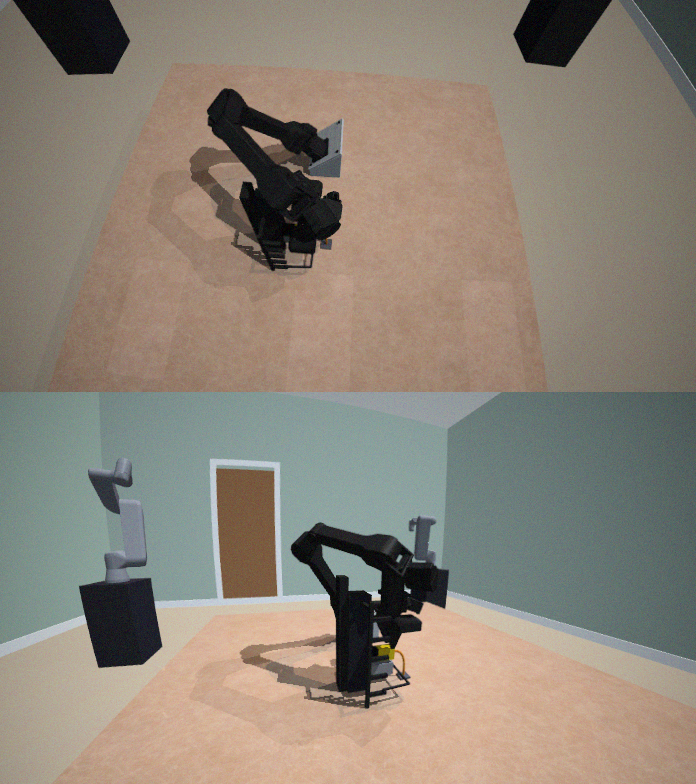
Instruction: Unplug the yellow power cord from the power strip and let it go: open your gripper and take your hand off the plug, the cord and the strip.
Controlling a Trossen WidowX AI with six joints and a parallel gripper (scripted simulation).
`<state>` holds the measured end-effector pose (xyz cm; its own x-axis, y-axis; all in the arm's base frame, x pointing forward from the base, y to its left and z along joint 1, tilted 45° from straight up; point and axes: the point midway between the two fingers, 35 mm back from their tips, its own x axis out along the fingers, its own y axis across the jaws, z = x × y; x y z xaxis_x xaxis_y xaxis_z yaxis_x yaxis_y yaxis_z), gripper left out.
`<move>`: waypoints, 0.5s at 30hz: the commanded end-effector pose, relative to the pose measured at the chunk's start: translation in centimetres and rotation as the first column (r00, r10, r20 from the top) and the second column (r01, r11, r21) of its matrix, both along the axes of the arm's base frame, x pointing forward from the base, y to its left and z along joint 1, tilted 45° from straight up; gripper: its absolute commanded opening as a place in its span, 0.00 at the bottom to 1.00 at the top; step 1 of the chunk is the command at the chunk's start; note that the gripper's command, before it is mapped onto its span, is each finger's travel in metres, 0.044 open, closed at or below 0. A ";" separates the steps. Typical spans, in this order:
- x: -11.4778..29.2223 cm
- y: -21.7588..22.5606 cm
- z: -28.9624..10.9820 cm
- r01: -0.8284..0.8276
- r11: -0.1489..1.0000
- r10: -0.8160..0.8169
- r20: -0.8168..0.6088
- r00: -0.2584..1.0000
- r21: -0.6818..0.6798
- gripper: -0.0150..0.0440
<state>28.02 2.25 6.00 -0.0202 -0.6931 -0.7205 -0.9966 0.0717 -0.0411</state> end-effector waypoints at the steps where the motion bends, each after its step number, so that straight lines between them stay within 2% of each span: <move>1: -0.1 -0.3 0.0 -0.002 1.000 0.002 -0.006 1.000 -0.006 0.53; 13: -0.1 -1.1 -0.8 -0.002 1.000 0.002 -0.006 1.000 -0.007 0.53; 15: -0.1 -0.9 -0.7 0.000 1.000 0.000 -0.005 1.000 -0.002 0.44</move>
